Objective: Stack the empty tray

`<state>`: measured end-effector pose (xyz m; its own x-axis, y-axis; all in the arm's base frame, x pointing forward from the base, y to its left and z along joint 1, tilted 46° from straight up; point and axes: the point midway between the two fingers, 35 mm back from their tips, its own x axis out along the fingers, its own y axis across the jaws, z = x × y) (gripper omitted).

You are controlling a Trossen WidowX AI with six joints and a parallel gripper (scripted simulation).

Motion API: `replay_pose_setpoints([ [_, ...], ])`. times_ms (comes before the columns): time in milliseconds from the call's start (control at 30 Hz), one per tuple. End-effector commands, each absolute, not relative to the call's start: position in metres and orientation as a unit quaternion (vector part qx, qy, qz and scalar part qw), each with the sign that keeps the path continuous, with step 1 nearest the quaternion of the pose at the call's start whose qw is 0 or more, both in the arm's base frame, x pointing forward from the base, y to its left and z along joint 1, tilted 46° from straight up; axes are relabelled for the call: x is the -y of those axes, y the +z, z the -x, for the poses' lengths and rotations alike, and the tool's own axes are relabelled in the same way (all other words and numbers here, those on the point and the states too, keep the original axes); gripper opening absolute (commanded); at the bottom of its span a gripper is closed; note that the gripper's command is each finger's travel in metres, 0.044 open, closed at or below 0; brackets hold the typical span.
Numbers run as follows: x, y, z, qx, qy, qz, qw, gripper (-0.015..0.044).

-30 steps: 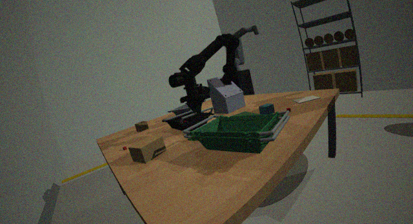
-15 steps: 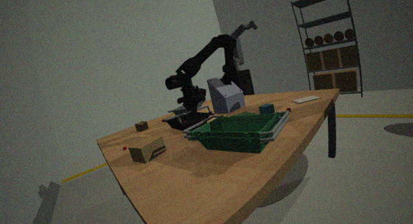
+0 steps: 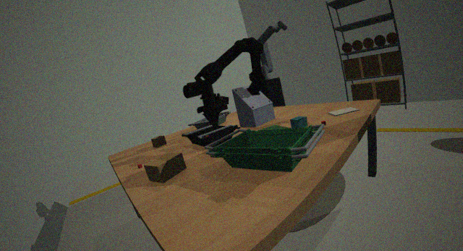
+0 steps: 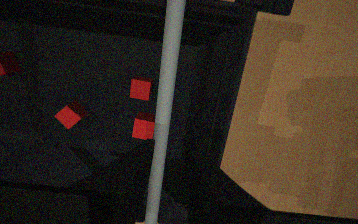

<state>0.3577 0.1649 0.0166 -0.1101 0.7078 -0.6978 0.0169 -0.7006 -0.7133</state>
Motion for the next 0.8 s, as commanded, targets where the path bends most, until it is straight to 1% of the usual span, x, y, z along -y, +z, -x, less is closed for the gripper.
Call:
replay_pose_setpoints([
  [0,-0.1568,0.0306,-0.3614,0.298,0.68,0.621,0.252,0.0089],
  [733,-0.1601,0.0232,-0.3605,0.294,0.681,0.621,0.253,0.0089],
  [767,-0.1601,0.0232,-0.3605,0.294,0.681,0.621,0.253,0.0062],
])
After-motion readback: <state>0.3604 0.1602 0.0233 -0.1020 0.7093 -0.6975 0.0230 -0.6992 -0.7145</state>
